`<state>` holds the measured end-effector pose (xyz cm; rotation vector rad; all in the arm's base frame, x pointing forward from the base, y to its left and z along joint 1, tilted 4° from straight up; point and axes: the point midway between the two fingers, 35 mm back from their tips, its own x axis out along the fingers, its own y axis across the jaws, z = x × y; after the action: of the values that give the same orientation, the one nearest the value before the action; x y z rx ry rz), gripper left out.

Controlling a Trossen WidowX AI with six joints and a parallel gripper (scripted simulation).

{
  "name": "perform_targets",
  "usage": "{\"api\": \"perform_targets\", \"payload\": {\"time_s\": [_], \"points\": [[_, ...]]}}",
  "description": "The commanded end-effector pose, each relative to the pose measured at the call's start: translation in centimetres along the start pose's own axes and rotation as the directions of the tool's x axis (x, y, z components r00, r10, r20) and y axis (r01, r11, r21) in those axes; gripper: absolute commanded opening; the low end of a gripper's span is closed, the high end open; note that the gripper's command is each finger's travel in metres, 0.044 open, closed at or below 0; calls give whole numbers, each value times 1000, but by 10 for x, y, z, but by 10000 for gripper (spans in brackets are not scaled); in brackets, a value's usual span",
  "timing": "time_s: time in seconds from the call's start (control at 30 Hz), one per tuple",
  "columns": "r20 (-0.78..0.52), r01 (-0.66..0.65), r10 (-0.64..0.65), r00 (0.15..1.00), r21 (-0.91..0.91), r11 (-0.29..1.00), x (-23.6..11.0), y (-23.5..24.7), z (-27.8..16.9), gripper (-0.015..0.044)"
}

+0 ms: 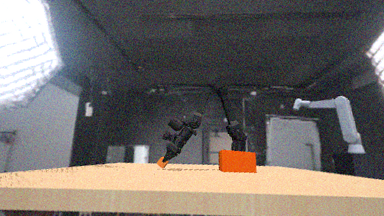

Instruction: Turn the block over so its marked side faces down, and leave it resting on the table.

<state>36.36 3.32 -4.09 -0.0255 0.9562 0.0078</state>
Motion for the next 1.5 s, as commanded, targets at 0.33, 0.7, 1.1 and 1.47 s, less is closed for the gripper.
{"api": "perform_targets", "payload": {"time_s": [0.33, 0.7, 1.1, 1.47], "points": [[187, 6, -4, 982, -7, 1000, 15, 0, -12, 0], [334, 6, -4, 943, -5, 1000, 8, -2, -19, 0], [405, 7, -4, 914, -4, 1000, 0, -2, -20, 0], [405, 7, -4, 914, -4, 1000, 0, -2, -20, 0]]}}
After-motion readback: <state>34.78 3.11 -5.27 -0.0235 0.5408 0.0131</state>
